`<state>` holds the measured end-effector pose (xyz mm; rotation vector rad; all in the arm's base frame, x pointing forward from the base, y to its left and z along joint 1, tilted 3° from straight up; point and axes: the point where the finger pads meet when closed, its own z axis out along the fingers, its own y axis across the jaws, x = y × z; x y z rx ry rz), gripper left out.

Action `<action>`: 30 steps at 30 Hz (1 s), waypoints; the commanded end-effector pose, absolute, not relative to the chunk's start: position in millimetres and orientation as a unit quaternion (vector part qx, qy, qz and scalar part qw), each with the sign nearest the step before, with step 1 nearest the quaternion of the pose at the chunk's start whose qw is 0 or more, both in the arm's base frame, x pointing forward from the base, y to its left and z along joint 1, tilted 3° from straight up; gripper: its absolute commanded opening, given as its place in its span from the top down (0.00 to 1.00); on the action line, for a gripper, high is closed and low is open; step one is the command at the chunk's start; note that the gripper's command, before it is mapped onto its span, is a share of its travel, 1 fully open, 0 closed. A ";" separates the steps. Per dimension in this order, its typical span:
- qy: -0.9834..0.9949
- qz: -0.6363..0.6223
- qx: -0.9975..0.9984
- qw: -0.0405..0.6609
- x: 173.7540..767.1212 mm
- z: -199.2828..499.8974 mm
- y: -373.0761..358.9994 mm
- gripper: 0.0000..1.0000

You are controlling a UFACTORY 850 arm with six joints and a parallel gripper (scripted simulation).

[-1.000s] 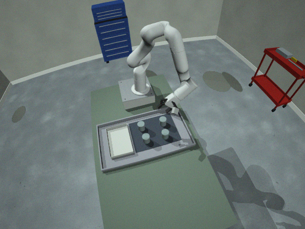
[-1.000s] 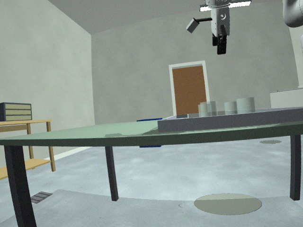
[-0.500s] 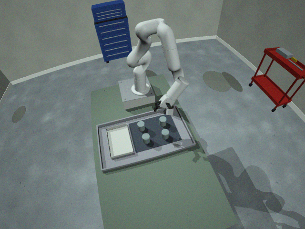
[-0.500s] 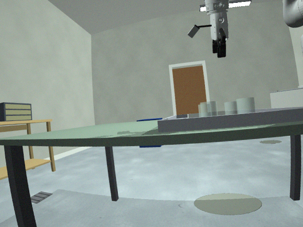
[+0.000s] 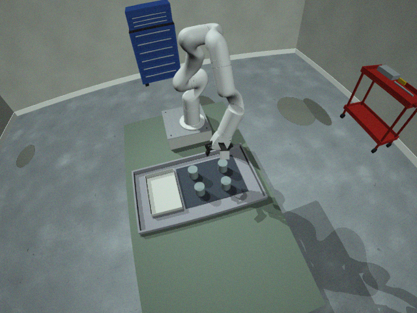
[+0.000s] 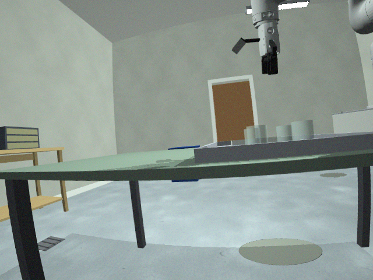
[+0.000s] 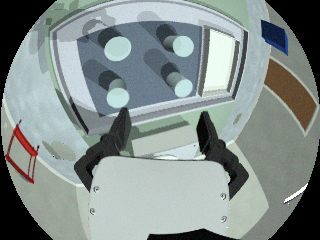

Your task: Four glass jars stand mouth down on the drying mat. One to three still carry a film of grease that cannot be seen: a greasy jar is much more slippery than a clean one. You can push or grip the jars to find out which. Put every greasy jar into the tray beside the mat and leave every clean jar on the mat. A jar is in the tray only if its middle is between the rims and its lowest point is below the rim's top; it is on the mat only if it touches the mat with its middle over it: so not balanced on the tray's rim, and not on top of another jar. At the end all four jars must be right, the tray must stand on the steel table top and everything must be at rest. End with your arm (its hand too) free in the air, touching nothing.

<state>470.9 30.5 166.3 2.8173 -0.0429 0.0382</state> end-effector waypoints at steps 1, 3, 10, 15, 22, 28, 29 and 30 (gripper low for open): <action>-0.011 0.011 0.992 0.123 470.8 161.3 24.3 0.00; -0.011 0.011 0.992 0.123 470.8 161.3 24.3 0.00; -0.006 0.013 0.998 0.067 469.5 152.6 13.1 0.00; 0.000 0.014 1.000 0.008 468.2 143.4 2.1 0.00; 0.004 0.010 1.000 -0.026 467.2 138.7 -3.1 0.00; 0.004 0.010 1.000 -0.026 467.2 138.7 -3.1 0.00; 0.004 0.010 1.000 -0.026 467.2 138.7 -3.1 0.00; 0.004 0.010 1.000 -0.026 467.2 138.7 -3.1 0.00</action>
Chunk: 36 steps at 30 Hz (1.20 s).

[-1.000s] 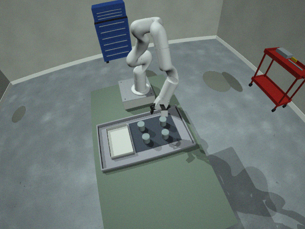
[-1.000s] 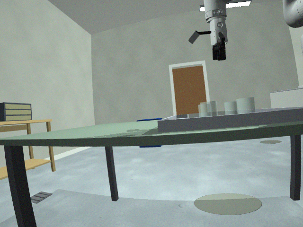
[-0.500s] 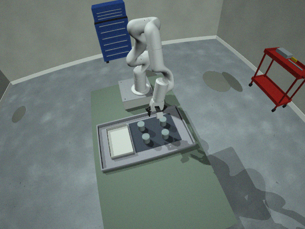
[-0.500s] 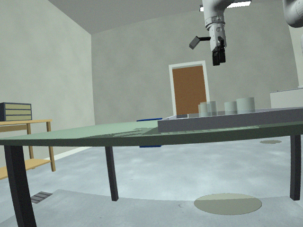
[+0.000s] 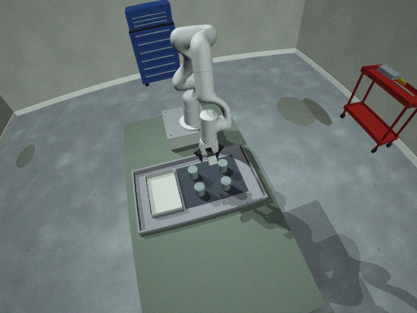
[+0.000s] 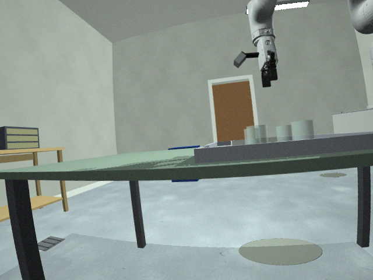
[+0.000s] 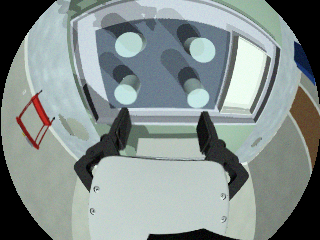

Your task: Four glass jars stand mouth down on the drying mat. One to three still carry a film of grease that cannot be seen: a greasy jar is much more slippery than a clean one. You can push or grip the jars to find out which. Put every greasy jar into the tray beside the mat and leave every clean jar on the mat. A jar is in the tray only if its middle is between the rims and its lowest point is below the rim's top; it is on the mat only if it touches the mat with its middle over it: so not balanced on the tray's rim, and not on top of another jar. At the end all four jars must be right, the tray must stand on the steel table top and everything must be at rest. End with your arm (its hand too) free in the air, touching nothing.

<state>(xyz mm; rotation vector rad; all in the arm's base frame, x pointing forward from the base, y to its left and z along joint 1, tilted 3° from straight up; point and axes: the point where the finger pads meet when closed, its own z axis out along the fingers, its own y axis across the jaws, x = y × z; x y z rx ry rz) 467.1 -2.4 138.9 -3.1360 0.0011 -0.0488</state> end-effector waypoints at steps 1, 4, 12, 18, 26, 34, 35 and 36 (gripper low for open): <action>-0.004 -0.010 -1.000 0.026 467.2 138.7 -3.1 0.00; -0.004 -0.010 -1.000 0.026 467.2 138.7 -3.1 0.00; -0.004 -0.010 -1.000 0.026 467.2 138.7 -3.1 1.00; -0.004 -0.010 -1.000 0.026 467.2 138.7 -3.1 1.00; -0.004 -0.010 -1.000 0.026 467.6 122.2 -2.3 1.00; -0.004 -0.010 -1.000 0.026 468.6 72.9 0.2 1.00; -0.004 -0.010 -1.000 0.026 468.8 64.7 0.7 1.00; -0.004 -0.010 -1.000 0.026 468.9 56.5 1.1 1.00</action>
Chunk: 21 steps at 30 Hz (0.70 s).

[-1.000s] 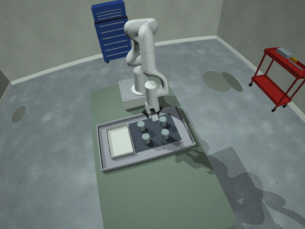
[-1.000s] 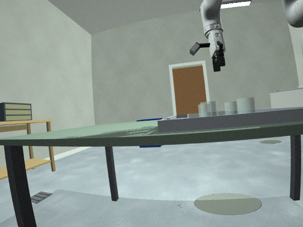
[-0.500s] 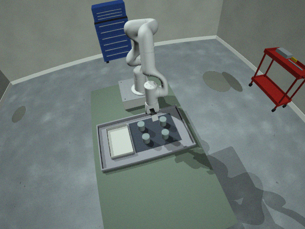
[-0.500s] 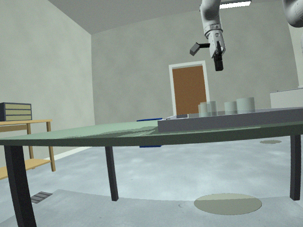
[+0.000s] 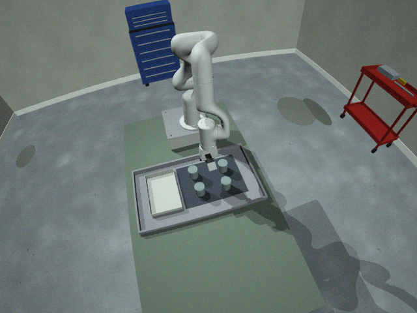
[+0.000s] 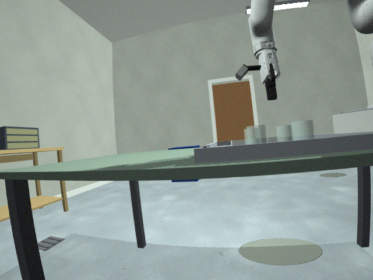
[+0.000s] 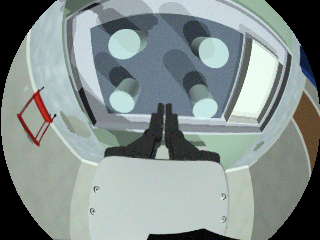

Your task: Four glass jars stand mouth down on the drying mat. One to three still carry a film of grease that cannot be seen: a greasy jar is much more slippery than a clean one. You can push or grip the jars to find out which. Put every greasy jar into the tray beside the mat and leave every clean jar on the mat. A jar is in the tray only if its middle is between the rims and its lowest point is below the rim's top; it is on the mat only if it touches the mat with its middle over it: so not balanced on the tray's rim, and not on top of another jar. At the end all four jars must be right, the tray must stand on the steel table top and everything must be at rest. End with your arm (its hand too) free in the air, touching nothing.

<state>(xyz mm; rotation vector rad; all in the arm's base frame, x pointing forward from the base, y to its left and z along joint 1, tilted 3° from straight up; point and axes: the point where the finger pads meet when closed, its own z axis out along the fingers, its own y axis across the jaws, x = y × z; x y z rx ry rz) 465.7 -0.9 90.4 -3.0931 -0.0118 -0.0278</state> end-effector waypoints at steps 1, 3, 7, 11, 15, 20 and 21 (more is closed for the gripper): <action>-0.004 -0.010 -1.000 0.026 468.9 56.5 1.1 1.00; -0.004 -0.010 -1.000 0.026 468.9 56.5 1.1 1.00; -0.004 -0.010 -1.000 0.026 471.4 55.3 -22.9 1.00; -0.004 -0.010 -1.000 0.026 473.0 54.5 -39.0 1.00; -0.004 -0.010 -1.000 0.026 476.2 52.9 -71.0 1.00; -0.004 -0.010 -1.000 0.026 477.9 52.1 -87.0 1.00; -0.004 -0.010 -1.000 0.026 478.0 47.4 -86.8 1.00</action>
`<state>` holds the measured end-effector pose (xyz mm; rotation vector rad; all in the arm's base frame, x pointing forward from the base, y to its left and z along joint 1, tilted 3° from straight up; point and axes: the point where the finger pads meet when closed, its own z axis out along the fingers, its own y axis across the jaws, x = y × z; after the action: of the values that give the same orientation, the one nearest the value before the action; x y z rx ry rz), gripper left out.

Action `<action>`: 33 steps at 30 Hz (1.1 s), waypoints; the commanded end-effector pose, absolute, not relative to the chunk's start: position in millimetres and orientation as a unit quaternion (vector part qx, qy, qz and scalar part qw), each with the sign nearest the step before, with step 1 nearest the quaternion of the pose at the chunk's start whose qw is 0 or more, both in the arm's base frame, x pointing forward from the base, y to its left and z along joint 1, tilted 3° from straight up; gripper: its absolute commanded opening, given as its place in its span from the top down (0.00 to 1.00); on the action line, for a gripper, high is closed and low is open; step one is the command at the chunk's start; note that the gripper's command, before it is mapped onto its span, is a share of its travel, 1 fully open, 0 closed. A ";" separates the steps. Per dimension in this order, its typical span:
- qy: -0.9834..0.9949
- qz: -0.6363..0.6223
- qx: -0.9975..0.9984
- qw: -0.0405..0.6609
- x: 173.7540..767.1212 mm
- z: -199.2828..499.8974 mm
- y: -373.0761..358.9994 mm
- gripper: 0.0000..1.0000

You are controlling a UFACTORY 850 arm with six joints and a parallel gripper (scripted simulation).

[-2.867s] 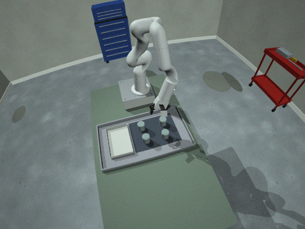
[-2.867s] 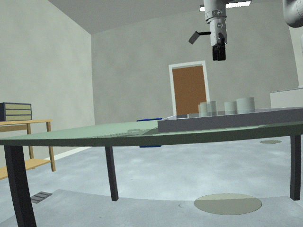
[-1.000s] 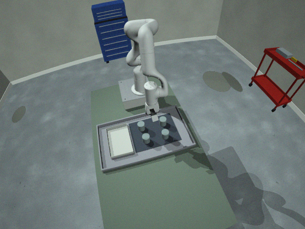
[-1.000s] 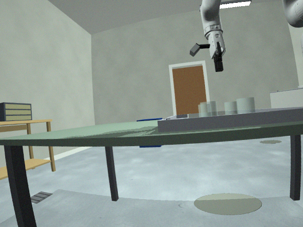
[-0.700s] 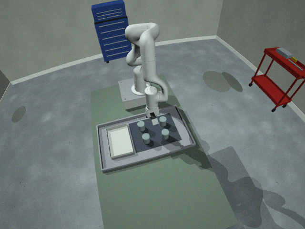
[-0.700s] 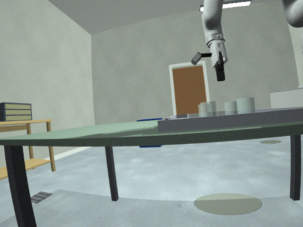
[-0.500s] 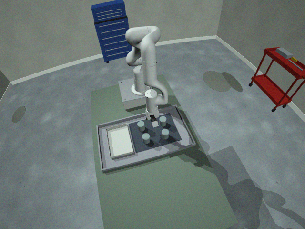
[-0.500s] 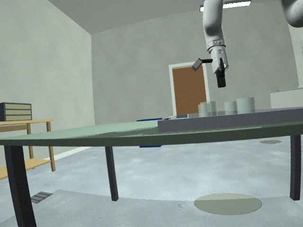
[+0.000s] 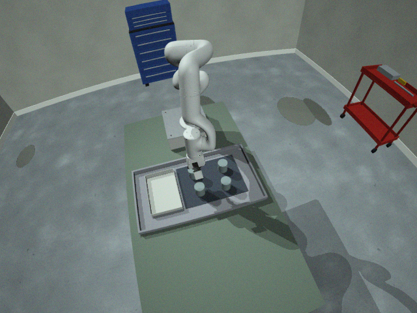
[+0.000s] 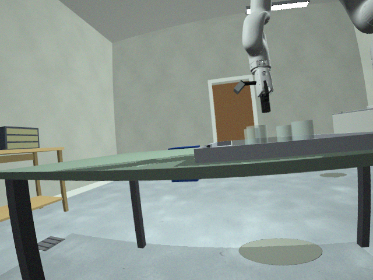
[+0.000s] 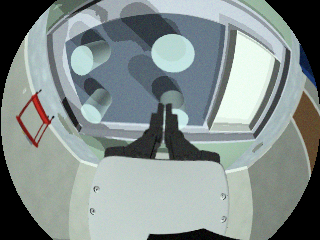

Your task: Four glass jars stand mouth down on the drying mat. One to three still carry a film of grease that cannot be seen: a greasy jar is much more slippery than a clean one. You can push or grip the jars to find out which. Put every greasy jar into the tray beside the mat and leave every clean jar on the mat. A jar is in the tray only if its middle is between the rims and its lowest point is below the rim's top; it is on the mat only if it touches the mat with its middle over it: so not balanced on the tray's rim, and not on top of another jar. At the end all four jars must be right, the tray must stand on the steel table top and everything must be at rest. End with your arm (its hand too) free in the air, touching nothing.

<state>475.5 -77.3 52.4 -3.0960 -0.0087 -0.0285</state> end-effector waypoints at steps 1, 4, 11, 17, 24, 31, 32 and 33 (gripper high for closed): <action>-0.004 -0.010 -1.000 0.026 478.1 42.6 -86.5 1.00; -0.004 -0.010 -1.000 0.026 478.4 28.3 -85.8 1.00; -0.004 -0.010 -1.000 0.026 478.8 4.5 -84.6 1.00; -0.004 -0.010 -1.000 0.026 479.4 -24.1 -83.1 1.00; -0.004 -0.010 -1.000 0.026 479.4 -24.1 -83.1 1.00; -0.004 -0.010 -1.000 0.026 479.7 -24.1 -83.1 1.00; -0.004 -0.010 -1.000 0.026 479.8 -24.1 -83.1 1.00; -0.004 -0.010 -1.000 0.026 480.0 -24.1 -83.1 1.00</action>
<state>478.8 -82.9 -24.5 -3.0920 -0.0121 -0.0272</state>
